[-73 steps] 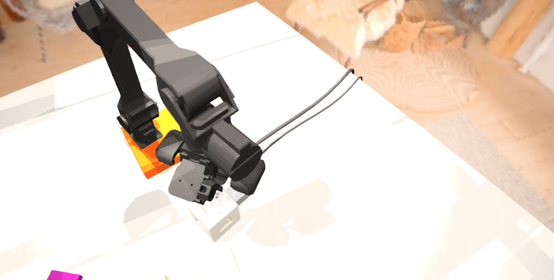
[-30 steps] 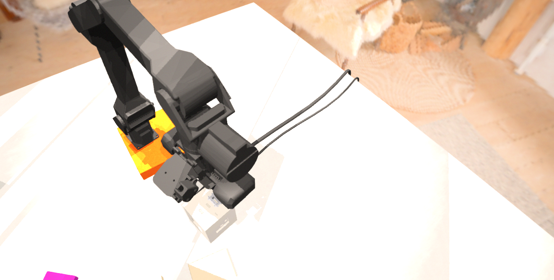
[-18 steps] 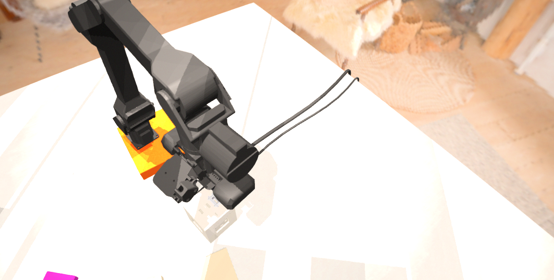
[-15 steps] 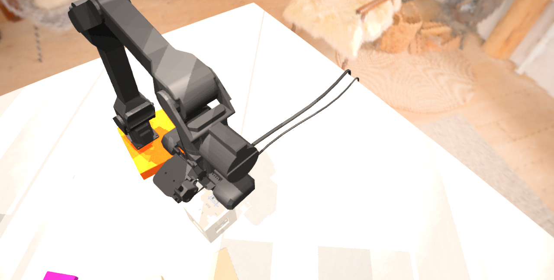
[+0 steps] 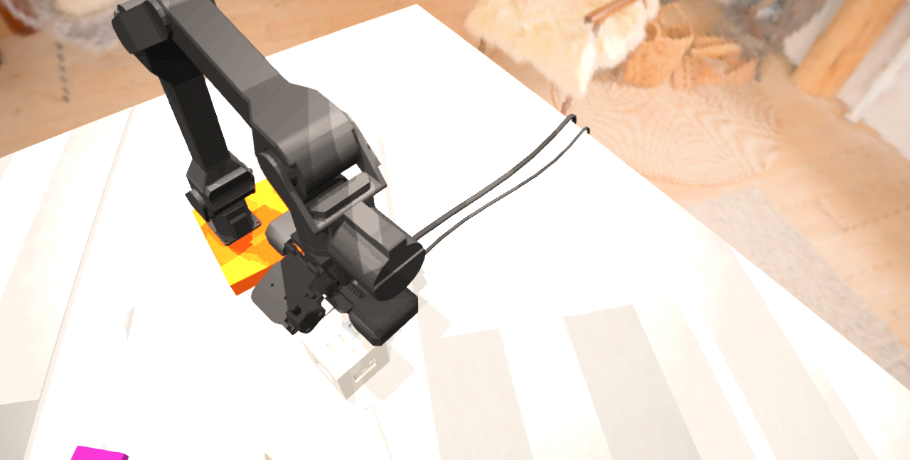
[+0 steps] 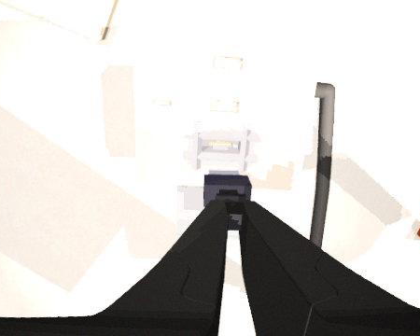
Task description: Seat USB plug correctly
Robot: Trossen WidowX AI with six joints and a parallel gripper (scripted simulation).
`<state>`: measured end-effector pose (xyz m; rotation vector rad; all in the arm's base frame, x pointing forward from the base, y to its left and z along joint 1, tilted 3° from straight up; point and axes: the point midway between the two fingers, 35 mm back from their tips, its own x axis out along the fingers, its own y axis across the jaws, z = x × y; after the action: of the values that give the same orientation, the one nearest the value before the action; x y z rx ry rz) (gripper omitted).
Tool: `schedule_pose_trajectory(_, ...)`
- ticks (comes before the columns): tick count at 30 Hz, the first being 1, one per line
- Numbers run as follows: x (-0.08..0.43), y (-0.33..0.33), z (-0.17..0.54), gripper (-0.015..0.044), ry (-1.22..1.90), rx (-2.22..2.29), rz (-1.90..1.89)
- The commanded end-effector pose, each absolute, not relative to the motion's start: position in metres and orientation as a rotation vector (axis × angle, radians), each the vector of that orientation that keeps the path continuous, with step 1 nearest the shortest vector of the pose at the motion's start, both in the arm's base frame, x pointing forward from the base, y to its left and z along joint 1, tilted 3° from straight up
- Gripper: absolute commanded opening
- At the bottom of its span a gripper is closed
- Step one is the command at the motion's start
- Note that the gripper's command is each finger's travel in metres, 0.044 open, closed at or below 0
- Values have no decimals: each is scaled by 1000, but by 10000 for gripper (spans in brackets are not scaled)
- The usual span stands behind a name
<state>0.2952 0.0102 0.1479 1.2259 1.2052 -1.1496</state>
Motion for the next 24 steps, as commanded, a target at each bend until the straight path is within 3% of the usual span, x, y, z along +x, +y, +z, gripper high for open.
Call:
schedule_pose_trajectory(1,295,10,146,0,1200,1226,-1156)
schedule_pose_trajectory(24,295,9,144,0,1189,1225,-1168)
